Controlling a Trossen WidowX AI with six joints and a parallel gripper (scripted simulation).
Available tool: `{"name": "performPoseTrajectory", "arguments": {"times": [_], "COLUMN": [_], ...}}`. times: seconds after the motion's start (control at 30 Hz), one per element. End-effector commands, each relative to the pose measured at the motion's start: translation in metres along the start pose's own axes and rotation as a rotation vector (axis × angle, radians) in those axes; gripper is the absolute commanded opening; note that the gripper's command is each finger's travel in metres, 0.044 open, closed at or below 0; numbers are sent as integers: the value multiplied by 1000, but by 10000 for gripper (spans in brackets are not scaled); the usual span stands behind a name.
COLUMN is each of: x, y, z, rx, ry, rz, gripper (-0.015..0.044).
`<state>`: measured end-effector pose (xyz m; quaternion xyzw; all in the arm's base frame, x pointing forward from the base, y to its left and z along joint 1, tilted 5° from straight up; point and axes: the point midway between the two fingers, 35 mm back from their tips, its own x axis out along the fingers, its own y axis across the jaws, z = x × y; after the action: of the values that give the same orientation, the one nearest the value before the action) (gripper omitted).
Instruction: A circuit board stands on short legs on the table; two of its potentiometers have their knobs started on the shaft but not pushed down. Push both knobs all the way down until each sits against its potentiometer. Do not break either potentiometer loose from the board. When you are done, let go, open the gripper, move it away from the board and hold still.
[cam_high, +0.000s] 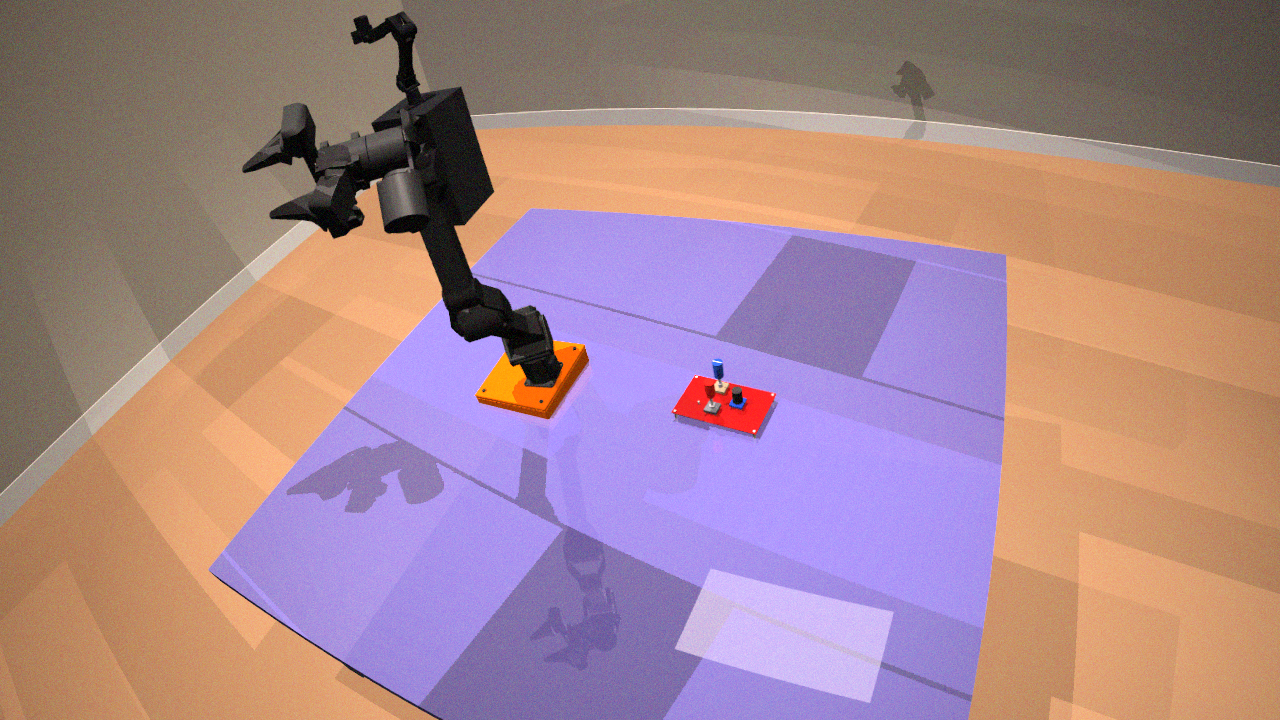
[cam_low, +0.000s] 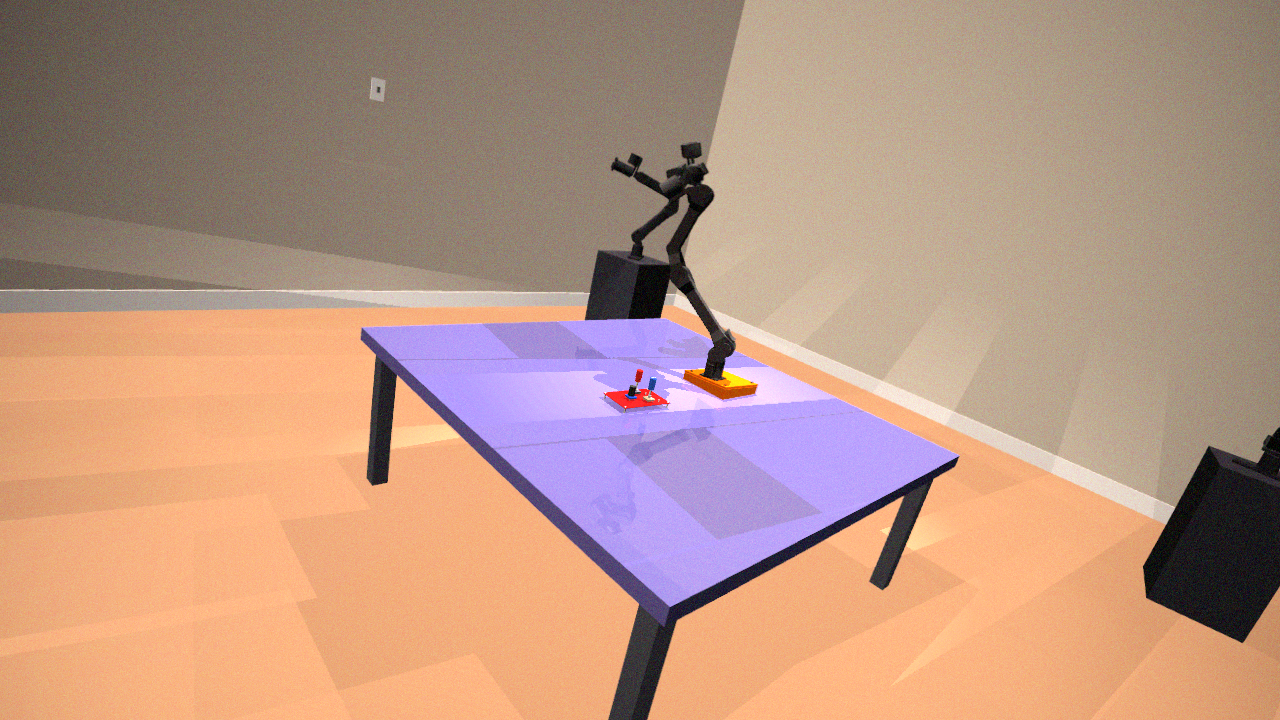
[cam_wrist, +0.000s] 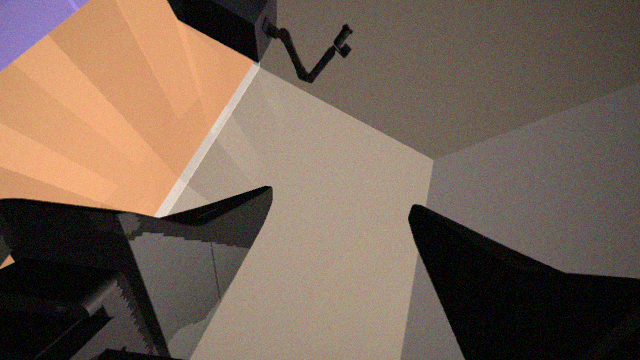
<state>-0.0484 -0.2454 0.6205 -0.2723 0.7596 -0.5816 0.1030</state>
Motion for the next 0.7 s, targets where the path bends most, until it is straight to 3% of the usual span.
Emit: {"name": "performPoseTrajectory", "arguments": {"times": [0.0, 0.17, 0.47, 0.67], "x": [0, 2, 8, 5], "y": [-1, -13, -19, -22], "z": [0, -18, -95, -123], "rx": [2, 66, 191, 149], "ry": [-1, -3, 156, 230], "rz": [-4, -93, -171, -223], "gripper": [374, 243, 6, 0]}}
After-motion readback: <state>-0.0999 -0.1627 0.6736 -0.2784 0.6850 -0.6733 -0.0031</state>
